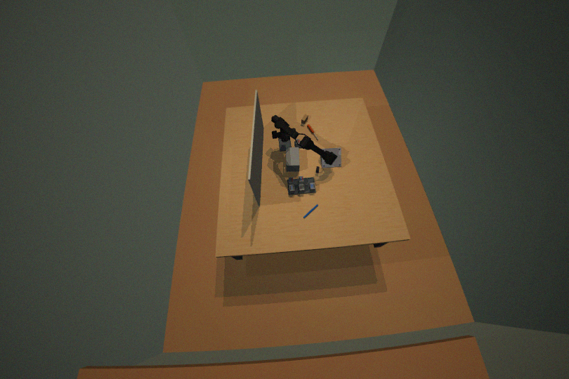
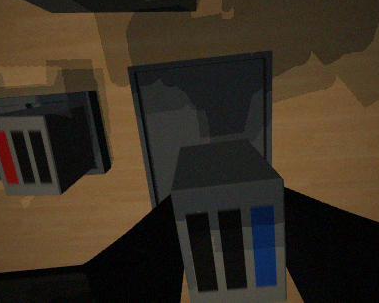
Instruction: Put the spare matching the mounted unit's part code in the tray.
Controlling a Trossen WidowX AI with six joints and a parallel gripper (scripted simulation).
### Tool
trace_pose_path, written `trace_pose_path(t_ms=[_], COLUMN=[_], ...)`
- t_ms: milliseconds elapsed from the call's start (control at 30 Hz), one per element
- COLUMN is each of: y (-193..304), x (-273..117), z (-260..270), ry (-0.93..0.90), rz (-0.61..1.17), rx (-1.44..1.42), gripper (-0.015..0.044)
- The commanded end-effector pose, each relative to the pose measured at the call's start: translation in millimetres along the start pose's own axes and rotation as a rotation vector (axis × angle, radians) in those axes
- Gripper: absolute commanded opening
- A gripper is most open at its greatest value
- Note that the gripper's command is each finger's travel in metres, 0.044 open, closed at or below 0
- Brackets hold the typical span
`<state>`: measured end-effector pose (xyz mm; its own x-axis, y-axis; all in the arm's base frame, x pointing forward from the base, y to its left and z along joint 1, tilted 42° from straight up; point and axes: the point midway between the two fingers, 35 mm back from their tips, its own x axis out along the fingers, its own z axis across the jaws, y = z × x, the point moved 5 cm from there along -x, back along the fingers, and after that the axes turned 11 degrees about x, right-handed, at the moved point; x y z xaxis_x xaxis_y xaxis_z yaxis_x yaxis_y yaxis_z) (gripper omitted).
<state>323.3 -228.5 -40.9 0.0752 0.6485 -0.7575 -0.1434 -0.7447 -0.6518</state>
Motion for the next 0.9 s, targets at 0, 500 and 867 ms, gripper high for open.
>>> trace_pose_path(t_ms=[0,500,867], y=[-0.1,-0.5,-0.9], x=[4.3,16.4,25.2], z=[0.9,1.2,1.7], ry=[0.002,0.002,0.002], rz=[-0.006,-0.007,-0.007], rx=[0.006,0.006,0.005], gripper=[0.0,0.0,0.0])
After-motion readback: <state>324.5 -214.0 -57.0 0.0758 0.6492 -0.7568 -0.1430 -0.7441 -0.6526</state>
